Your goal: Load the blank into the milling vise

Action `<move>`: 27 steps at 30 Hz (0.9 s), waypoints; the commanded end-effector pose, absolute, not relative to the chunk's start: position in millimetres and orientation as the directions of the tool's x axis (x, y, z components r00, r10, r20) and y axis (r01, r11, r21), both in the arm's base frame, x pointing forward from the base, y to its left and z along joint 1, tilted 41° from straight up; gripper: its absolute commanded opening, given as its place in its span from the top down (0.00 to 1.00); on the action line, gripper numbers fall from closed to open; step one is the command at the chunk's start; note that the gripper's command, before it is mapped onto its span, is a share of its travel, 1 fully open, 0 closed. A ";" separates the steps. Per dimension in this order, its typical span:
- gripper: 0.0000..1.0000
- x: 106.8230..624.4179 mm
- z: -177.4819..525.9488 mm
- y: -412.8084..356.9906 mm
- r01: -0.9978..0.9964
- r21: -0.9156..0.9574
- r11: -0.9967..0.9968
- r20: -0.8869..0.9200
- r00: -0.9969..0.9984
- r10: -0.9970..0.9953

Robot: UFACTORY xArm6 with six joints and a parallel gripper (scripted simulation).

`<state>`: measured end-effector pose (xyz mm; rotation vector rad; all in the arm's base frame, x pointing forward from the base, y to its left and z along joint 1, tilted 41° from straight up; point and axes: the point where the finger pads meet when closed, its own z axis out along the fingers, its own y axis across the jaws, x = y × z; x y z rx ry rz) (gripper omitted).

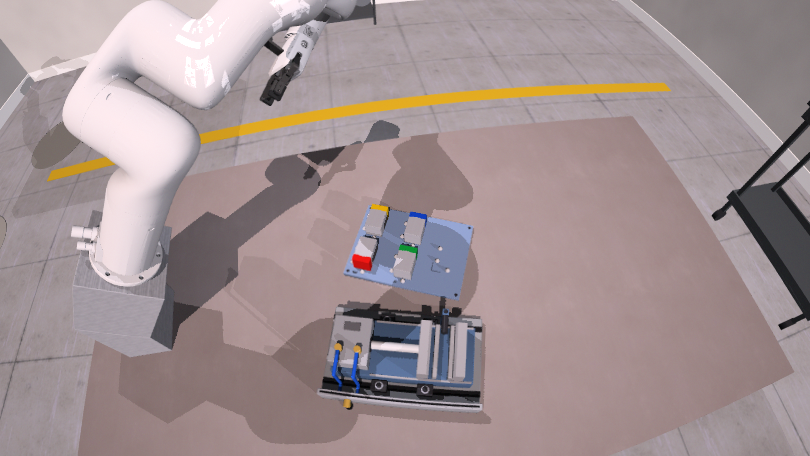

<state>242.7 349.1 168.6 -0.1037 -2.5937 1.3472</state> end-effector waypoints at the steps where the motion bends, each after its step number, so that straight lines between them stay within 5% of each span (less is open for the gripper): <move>1: 0.60 242.4 169.8 349.9 -0.037 -0.813 0.580 0.158 -0.974 0.160; 25: 0.60 242.4 169.8 349.9 -0.037 -0.813 0.580 0.158 -0.974 0.160; 26: 0.00 242.4 169.8 349.9 -0.037 -0.813 0.580 0.158 -0.974 0.160; 27: 0.00 242.4 169.8 349.9 -0.037 -0.813 0.580 0.158 -0.974 0.160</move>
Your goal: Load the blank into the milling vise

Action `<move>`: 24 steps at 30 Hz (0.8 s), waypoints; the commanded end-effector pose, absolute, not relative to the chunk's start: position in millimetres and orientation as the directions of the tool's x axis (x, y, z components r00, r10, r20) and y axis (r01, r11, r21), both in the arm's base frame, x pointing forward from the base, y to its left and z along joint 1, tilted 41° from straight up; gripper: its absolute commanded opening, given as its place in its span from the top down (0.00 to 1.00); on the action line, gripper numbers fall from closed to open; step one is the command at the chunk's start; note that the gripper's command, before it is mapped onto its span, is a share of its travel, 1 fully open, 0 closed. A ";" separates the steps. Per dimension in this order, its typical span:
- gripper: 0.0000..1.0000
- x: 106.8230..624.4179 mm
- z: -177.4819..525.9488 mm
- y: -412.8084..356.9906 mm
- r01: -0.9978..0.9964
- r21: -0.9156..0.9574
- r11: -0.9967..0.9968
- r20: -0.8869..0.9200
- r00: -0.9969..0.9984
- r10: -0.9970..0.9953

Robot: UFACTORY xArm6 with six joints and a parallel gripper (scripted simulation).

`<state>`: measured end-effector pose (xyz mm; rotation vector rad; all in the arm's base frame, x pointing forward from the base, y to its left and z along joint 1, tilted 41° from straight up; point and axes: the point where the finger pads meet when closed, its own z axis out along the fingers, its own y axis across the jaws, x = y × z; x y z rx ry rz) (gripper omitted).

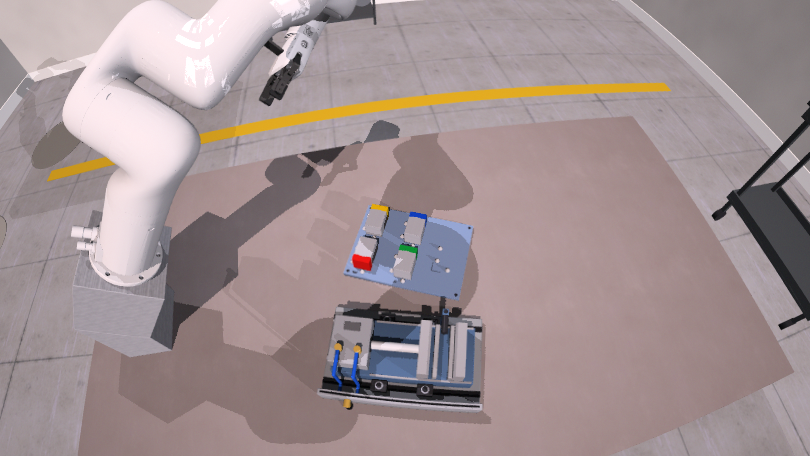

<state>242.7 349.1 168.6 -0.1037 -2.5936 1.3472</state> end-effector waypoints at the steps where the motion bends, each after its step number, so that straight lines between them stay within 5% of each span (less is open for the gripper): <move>1: 0.00 242.4 169.8 349.9 -0.037 -0.813 0.580 0.158 -0.974 0.160; 15: 0.00 242.4 169.8 349.9 -0.037 -0.813 0.580 0.158 -0.974 0.160; 24: 0.00 251.0 185.7 322.0 -0.116 -0.769 0.629 0.121 -0.992 -0.036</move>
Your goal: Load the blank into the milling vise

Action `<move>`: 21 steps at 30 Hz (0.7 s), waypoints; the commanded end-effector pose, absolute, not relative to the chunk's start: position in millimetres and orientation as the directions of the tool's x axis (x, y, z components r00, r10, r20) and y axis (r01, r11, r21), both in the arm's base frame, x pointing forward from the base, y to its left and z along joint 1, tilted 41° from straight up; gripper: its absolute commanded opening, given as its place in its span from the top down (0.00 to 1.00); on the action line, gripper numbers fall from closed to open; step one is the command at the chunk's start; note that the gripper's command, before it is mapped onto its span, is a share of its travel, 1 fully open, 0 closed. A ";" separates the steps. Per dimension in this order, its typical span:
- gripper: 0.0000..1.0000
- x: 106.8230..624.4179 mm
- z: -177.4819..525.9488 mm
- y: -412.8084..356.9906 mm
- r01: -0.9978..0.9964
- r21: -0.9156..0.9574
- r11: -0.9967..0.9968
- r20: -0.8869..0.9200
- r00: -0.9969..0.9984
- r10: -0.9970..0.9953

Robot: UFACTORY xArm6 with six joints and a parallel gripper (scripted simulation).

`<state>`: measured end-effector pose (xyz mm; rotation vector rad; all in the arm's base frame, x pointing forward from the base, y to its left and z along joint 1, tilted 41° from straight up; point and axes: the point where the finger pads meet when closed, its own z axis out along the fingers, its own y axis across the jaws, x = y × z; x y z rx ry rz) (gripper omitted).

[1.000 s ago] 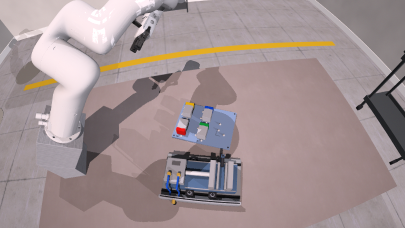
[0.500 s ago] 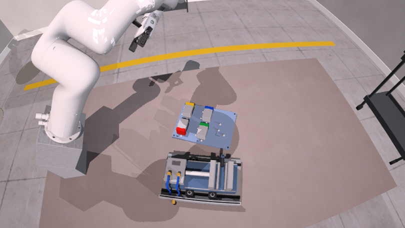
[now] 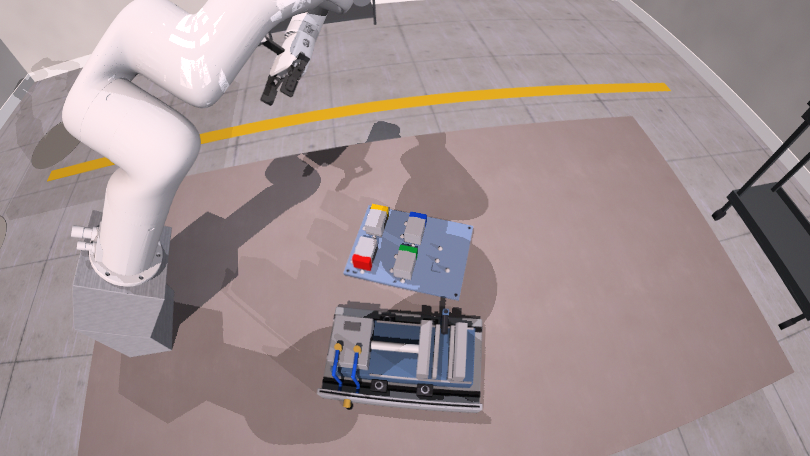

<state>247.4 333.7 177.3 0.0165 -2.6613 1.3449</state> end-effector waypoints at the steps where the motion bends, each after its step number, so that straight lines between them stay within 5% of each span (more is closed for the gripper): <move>1: 0.00 252.0 187.4 318.9 -0.126 -0.764 0.633 0.116 -0.992 -0.057; 21: 0.00 261.2 204.8 289.1 -0.221 -0.720 0.658 0.062 -0.965 -0.257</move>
